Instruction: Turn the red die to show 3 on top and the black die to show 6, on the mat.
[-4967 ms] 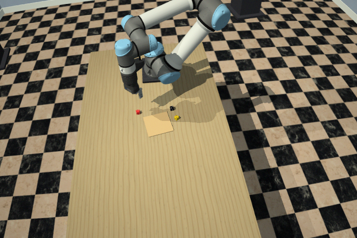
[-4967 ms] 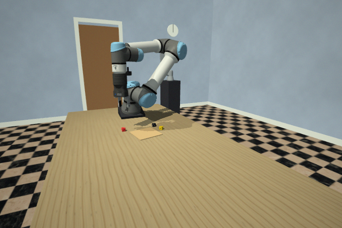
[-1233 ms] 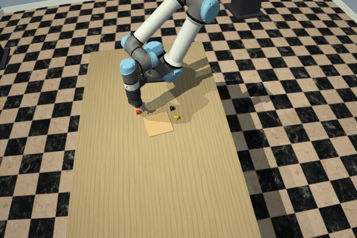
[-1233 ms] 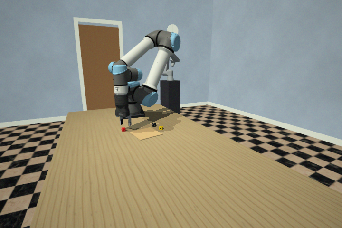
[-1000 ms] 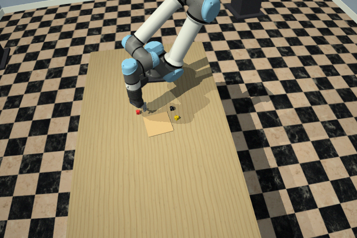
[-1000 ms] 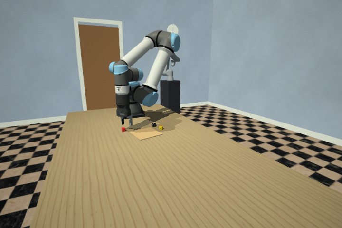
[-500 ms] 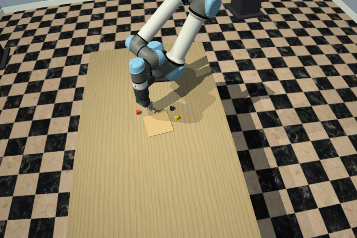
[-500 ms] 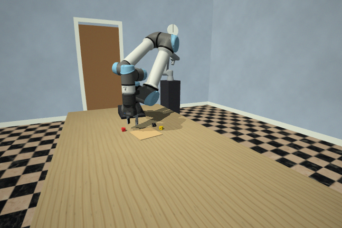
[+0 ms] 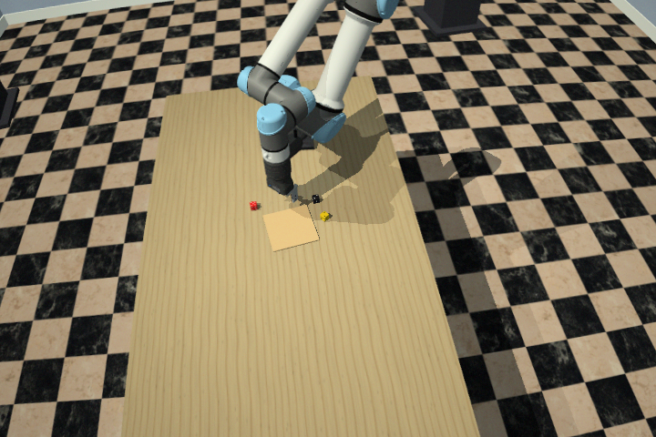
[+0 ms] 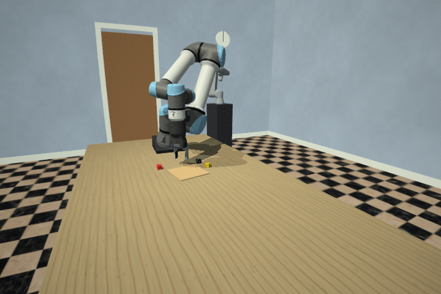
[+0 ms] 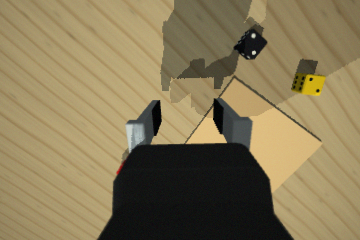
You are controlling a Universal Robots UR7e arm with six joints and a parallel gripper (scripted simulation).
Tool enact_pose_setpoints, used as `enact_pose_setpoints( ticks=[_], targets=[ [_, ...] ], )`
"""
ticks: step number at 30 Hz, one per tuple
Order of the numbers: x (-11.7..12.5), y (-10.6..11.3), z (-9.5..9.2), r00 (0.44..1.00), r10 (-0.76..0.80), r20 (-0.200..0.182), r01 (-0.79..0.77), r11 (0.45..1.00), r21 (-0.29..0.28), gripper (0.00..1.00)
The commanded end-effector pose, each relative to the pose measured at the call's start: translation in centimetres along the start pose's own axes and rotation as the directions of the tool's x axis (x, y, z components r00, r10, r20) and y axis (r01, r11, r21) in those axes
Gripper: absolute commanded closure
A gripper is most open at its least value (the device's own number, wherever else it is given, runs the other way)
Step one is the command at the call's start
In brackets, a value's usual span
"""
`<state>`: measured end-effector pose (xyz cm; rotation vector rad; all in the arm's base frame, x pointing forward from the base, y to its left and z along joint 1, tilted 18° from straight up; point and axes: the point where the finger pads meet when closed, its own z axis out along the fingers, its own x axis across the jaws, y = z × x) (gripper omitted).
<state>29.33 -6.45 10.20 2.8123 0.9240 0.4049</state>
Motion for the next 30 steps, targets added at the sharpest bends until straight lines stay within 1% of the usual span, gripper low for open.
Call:
enact_pose_setpoints(
  ticks=[1,10,12,25,30],
  targets=[
    [1.4,-1.6,0.1,1.000,0.006,0.002,-0.006,1.000,0.000,0.00],
    [3.5,-3.7,0.1,1.000,0.006,0.002,-0.006,1.000,0.000,0.00],
    [3.5,-3.7,0.1,1.000,0.006,0.002,-0.006,1.000,0.000,0.00],
    [5.8,-6.0,0.1,1.000,0.006,0.002,-0.006,1.000,0.000,0.00],
    [6.2,-6.4,0.1,1.000,0.006,0.002,-0.006,1.000,0.000,0.00]
  ],
)
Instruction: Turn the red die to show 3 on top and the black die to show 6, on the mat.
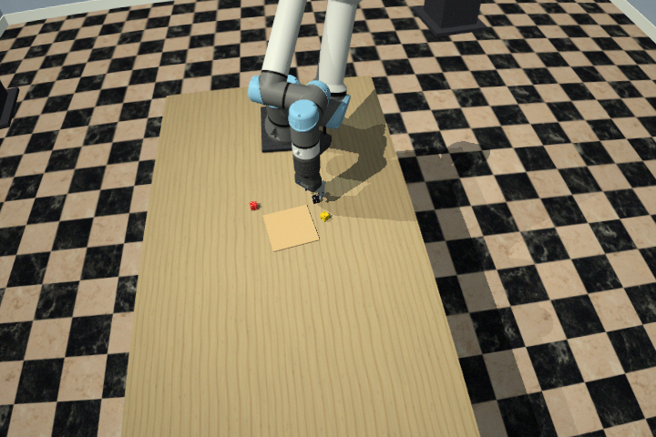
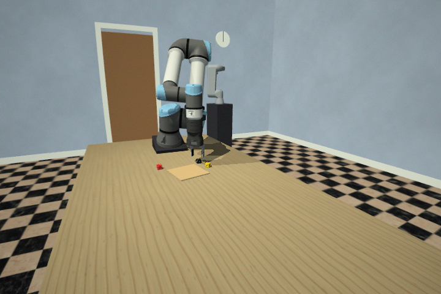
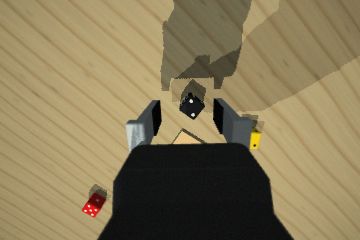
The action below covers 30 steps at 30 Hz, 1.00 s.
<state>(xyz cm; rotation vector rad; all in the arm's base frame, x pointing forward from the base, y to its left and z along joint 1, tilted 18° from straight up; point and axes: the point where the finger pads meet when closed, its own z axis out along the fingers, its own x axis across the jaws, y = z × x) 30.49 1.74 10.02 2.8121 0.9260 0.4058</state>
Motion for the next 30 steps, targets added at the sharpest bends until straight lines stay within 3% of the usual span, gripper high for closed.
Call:
enact_pose_setpoints(
  ticks=[1,30],
  targets=[
    [0.50,-0.57,0.09,1.000,0.007,0.002,-0.007,1.000,-0.001,0.00],
    [1.28,-1.35,0.09,1.000,0.007,0.002,-0.007,1.000,-0.001,0.00]
  ],
)
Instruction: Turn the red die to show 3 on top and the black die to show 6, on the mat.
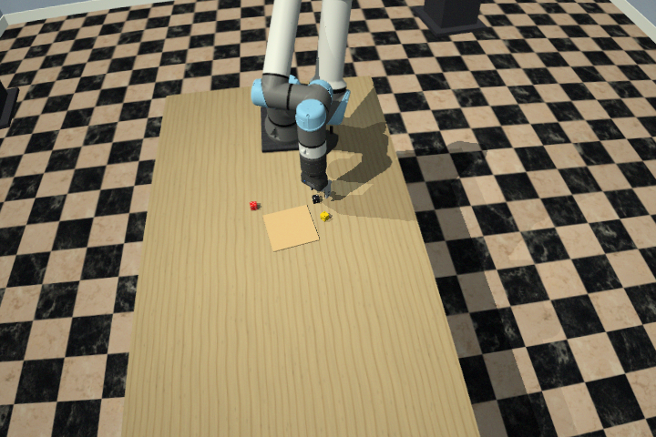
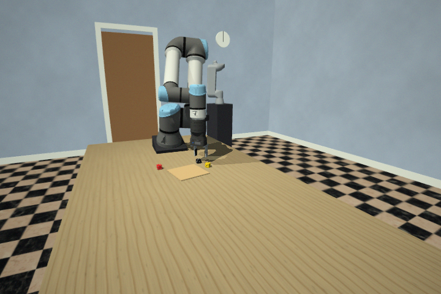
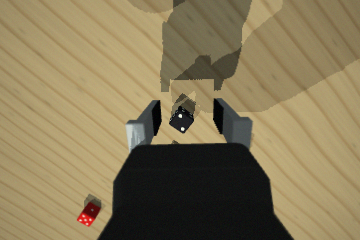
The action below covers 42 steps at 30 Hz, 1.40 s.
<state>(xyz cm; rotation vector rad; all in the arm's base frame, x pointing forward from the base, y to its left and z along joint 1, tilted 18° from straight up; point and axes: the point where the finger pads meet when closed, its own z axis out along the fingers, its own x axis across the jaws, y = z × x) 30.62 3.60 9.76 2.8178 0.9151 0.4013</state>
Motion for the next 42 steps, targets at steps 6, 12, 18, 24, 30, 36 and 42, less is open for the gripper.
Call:
enact_pose_setpoints(
  ticks=[6,12,18,24,30,36,42],
  targets=[
    [0.12,0.12,-0.09,1.000,-0.001,-0.001,0.001,1.000,-0.002,0.00],
    [0.12,0.12,-0.09,1.000,-0.001,-0.001,0.001,1.000,-0.002,0.00],
    [0.12,0.12,-0.09,1.000,-0.001,-0.001,0.001,1.000,-0.002,0.00],
    [0.12,0.12,-0.09,1.000,-0.001,-0.001,0.001,1.000,-0.002,0.00],
    [0.12,0.12,-0.09,1.000,-0.001,-0.001,0.001,1.000,-0.002,0.00],
    [0.25,0.20,-0.09,1.000,-0.001,-0.001,0.001,1.000,-0.002,0.00],
    [0.94,0.61,-0.09,1.000,-0.001,-0.001,0.001,1.000,-0.002,0.00]
  ],
)
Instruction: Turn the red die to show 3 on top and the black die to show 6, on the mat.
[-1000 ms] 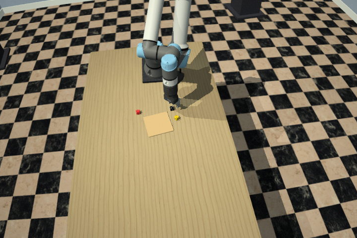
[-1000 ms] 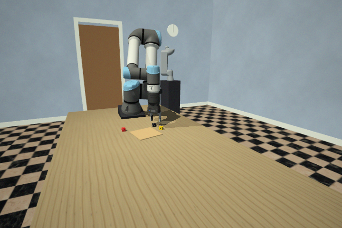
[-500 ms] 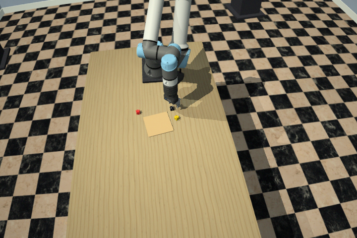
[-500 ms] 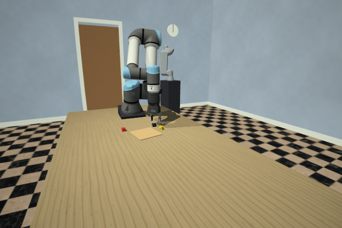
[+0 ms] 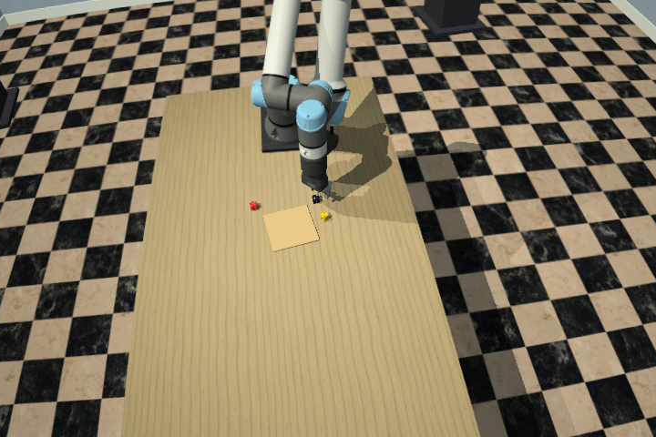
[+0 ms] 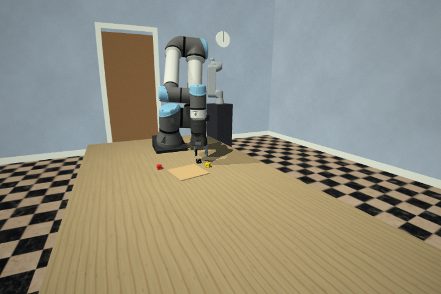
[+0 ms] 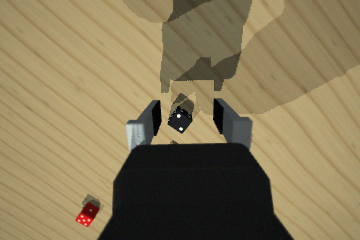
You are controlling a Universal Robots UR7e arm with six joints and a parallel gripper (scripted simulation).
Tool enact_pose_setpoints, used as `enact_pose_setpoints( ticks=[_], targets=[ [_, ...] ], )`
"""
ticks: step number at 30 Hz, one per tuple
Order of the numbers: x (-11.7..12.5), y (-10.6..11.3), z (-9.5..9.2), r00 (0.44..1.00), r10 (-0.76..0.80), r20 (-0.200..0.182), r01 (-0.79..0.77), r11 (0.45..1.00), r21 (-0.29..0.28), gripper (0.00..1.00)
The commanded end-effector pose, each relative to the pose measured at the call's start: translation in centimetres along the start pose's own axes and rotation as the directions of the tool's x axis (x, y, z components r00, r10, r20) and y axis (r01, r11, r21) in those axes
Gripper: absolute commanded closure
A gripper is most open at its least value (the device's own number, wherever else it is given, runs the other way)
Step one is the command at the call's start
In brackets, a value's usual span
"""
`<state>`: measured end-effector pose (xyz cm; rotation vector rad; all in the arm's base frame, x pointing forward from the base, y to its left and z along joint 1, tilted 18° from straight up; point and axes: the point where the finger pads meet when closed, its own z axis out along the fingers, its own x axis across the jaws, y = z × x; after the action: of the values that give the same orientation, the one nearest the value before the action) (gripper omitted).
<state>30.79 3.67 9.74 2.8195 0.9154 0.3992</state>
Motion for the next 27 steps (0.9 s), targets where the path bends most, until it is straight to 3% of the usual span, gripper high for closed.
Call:
enact_pose_setpoints(
  ticks=[1,18,27],
  targets=[
    [1.0,0.7,-0.2,1.000,-0.001,-0.002,0.001,1.000,-0.004,0.00],
    [5.7,3.5,-0.2,1.000,-0.001,-0.002,0.001,1.000,-0.004,0.00],
    [6.4,3.9,-0.2,1.000,-0.001,-0.002,0.001,1.000,-0.004,0.00]
  ],
)
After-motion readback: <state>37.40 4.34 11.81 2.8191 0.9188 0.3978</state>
